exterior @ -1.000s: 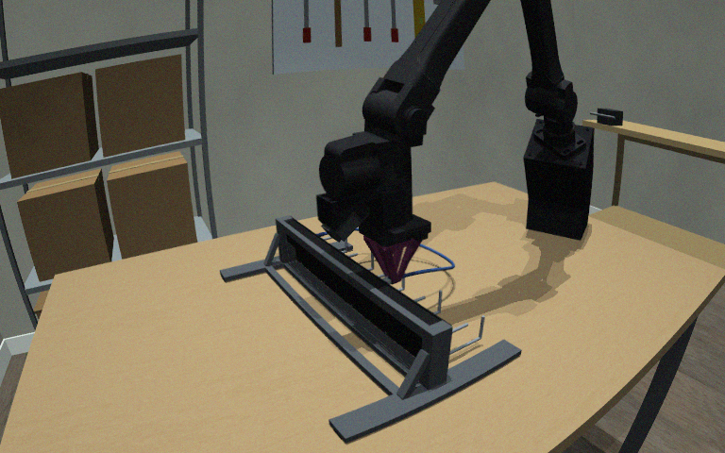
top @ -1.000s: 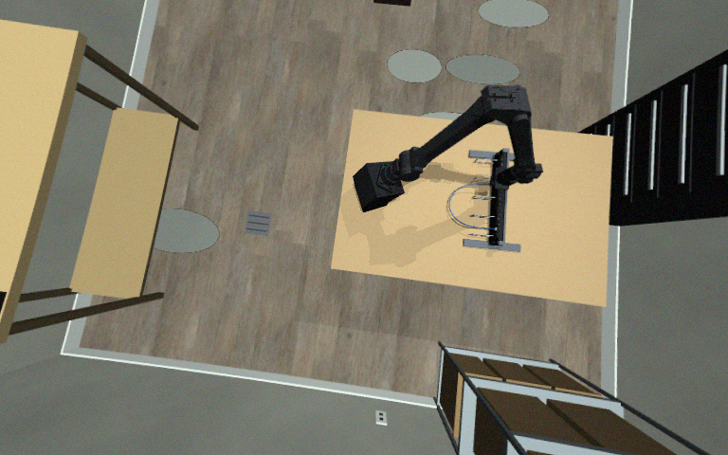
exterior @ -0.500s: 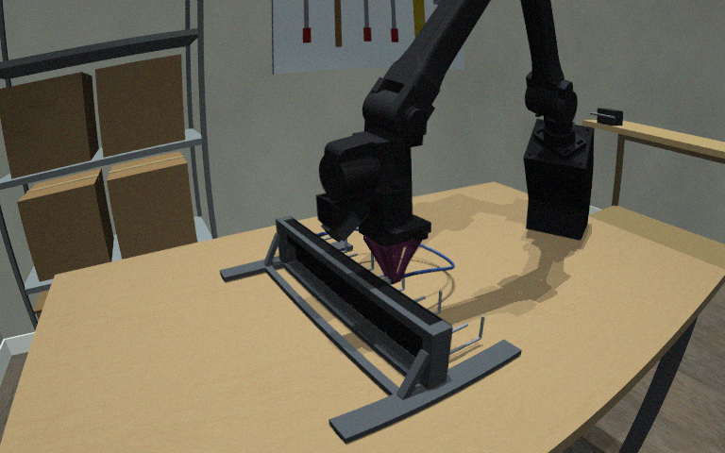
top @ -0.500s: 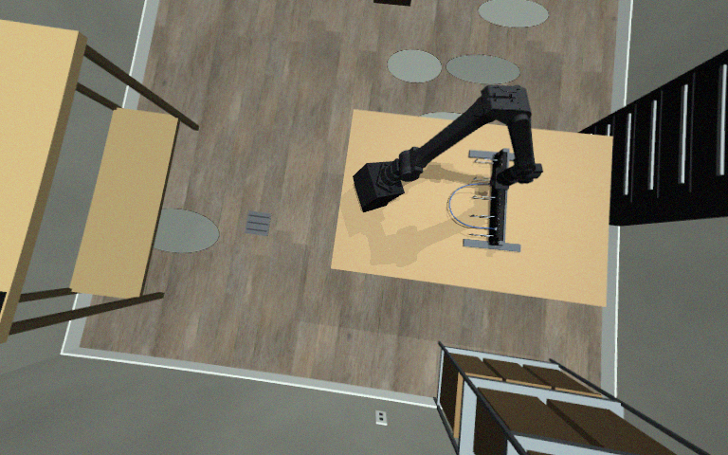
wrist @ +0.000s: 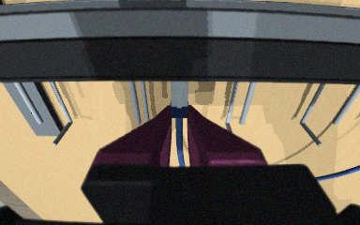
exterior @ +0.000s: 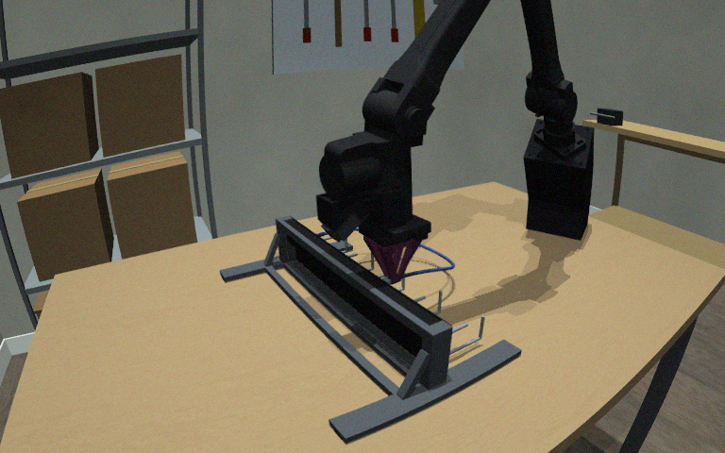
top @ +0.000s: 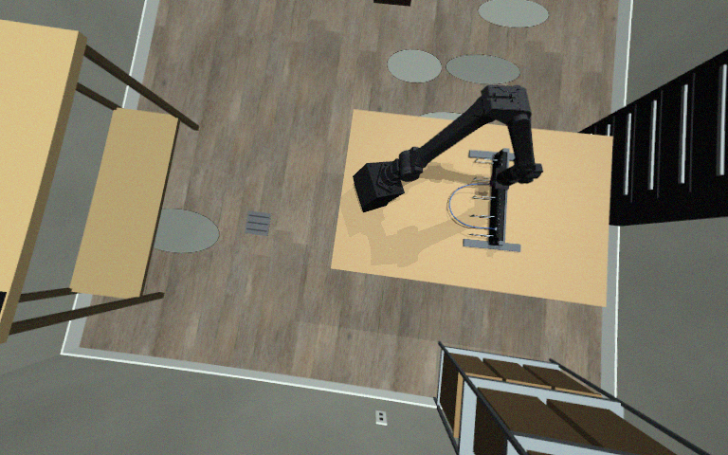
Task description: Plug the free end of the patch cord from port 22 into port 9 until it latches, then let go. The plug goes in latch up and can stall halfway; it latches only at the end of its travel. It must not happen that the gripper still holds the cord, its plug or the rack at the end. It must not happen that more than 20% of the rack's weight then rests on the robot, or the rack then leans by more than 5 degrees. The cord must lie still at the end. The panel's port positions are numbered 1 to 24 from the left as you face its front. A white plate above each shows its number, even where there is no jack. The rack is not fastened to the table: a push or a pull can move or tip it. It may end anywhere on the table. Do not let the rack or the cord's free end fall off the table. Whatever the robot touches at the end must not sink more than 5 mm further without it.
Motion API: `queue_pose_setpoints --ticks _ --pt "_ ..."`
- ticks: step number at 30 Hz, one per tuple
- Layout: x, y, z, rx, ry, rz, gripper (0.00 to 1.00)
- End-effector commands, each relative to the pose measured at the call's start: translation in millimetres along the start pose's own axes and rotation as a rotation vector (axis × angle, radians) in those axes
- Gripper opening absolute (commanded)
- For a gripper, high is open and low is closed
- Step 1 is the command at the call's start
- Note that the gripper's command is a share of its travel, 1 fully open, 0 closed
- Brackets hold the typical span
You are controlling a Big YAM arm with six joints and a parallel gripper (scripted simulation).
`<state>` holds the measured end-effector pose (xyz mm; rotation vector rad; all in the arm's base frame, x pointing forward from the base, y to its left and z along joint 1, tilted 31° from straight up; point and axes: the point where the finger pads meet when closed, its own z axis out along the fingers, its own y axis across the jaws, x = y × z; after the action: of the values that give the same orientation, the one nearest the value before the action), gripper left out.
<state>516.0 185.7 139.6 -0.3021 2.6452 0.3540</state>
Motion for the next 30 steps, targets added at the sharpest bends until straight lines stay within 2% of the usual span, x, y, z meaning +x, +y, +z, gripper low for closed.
queue_pose_setpoints --ticks 1,30 --pt "-12 0 -5.9 0.000 -0.030 0.004 0.00" --pt "-30 1 -14.7 -0.001 -0.063 0.003 0.00"
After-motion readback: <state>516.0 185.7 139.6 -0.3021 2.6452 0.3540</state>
